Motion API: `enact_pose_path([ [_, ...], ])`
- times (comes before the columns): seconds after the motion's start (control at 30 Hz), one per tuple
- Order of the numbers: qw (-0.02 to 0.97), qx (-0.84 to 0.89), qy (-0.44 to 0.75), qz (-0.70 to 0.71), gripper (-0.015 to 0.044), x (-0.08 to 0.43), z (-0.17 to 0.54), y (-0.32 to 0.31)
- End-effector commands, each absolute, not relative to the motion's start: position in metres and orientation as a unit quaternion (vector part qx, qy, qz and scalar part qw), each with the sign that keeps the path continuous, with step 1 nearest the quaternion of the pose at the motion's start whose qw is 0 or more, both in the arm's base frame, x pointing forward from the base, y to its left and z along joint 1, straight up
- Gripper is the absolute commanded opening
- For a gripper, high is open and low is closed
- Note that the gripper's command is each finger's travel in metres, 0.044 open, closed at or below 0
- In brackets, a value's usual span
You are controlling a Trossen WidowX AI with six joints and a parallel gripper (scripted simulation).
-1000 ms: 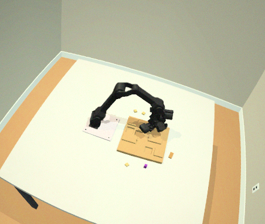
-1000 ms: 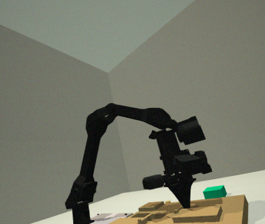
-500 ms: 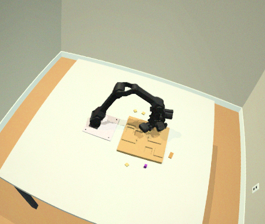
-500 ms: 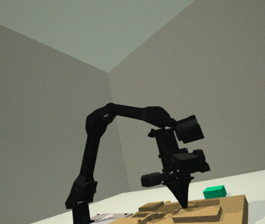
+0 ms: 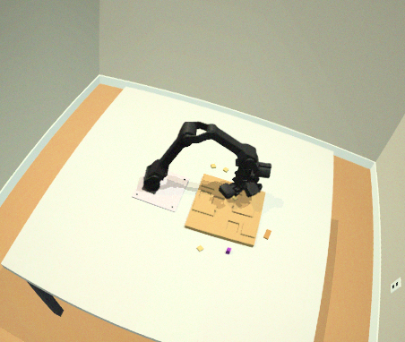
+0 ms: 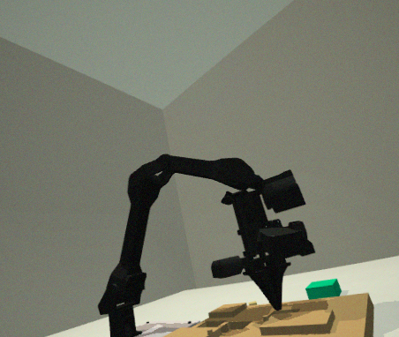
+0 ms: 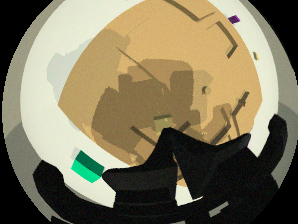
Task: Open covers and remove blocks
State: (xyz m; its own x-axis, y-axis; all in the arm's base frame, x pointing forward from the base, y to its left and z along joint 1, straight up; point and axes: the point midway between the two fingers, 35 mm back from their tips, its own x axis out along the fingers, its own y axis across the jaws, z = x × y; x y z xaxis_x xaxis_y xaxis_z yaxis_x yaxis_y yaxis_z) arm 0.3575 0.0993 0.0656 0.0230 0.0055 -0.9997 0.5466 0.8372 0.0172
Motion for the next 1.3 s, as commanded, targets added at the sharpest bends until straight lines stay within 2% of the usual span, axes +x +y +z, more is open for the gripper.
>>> enact_pose_path([
  [0.0,0.686,0.206,0.670,-0.194,0.0000,0.358,0.068,0.100],
  [0.4,0.686,0.206,0.670,-0.194,0.0000,0.358,0.068,0.100],
  [0.6,0.686,0.206,0.670,-0.196,0.0144,0.359,0.087,0.100],
  [0.87,0.686,0.206,0.670,-0.194,0.0144,0.357,0.118,0.100],
  [1.27,0.686,0.206,0.670,-0.194,0.0144,0.359,0.100,0.101],
])
